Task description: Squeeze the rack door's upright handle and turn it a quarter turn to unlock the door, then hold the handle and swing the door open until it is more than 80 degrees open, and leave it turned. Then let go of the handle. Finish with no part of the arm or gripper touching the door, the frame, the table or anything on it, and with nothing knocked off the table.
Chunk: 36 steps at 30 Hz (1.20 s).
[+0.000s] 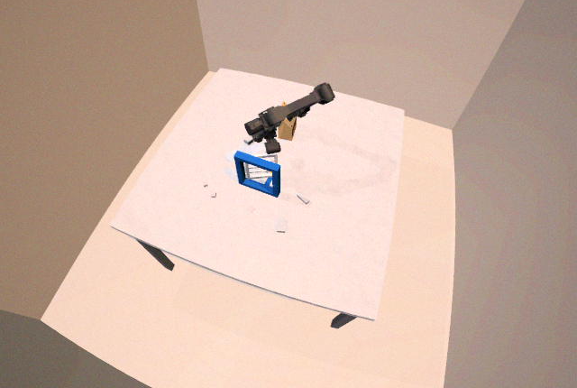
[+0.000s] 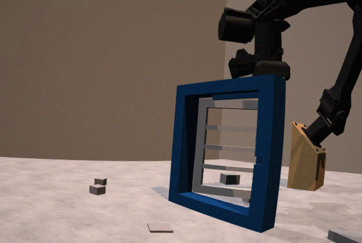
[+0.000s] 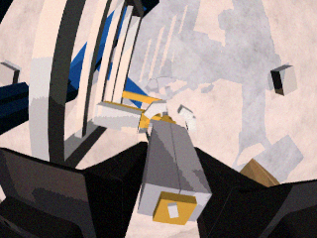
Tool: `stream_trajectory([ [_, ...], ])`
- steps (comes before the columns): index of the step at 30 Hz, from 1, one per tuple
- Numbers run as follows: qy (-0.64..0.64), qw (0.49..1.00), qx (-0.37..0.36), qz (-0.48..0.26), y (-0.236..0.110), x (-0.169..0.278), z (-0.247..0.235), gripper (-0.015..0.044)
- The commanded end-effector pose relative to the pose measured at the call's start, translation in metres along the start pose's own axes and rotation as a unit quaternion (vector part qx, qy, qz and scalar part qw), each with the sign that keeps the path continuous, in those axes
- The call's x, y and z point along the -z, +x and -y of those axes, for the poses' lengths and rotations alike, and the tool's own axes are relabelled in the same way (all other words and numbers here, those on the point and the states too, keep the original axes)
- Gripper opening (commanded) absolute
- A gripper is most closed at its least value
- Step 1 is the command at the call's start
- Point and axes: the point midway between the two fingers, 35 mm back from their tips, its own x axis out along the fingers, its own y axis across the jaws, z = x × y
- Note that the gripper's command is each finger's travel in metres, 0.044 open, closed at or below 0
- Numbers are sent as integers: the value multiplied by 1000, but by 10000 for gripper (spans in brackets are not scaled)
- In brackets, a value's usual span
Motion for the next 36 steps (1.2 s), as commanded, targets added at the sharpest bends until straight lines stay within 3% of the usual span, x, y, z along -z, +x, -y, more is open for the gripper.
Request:
stream_trajectory([
  [1,-40,999,-3,2,0,-3,5,21],
  [36,-304,953,-1,4,0,-41,64,21],
])
